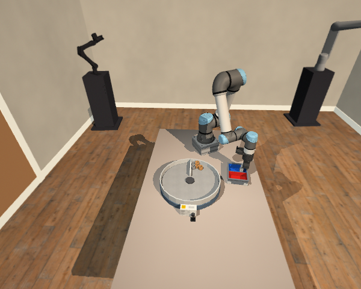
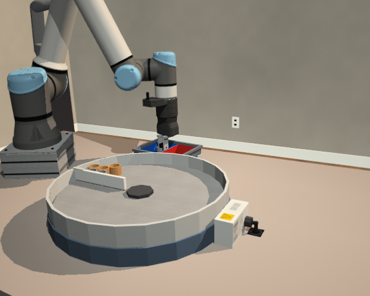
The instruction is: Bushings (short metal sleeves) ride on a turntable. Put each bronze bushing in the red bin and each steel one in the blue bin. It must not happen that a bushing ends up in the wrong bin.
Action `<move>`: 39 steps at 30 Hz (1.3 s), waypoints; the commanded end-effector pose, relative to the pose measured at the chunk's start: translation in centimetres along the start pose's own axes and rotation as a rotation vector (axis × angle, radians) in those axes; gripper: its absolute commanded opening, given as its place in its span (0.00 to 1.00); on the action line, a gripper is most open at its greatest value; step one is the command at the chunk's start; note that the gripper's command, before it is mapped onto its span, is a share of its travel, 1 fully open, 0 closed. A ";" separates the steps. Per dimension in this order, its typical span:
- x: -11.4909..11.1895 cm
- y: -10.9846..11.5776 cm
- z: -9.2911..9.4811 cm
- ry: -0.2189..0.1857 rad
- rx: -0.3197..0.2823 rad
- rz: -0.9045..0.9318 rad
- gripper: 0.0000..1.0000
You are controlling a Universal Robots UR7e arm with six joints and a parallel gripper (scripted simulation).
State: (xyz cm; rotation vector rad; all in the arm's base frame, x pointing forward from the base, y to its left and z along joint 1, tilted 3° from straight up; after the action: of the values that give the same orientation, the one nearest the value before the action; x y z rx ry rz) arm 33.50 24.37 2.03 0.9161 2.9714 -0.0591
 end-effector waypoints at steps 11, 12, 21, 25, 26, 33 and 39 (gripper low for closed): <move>0.0 0.0 0.0 -0.001 -0.001 0.000 0.42; 0.0 0.0 0.0 -0.001 -0.001 0.000 0.42; 0.0 0.0 -0.2 -0.001 -0.001 0.000 0.42; 0.1 0.0 -0.5 -0.001 -0.001 0.000 0.42; 0.1 0.0 -0.5 -0.001 -0.001 0.000 0.42; 0.1 0.0 -0.5 -0.001 -0.001 0.000 0.42; 0.1 0.0 -0.8 -0.001 -0.001 0.000 0.42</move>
State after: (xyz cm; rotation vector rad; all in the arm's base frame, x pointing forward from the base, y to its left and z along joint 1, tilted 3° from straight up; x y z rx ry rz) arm 33.34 24.45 2.61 0.9161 2.9714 -0.0591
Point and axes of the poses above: the point where the finger pads meet when closed, its own z axis out along the fingers, its own x axis across the jaws, y = z × x, the point moved 9 cm from there along -z, back along the fingers, and after that the axes turned 14 degrees about z, right-handed, at the moved point
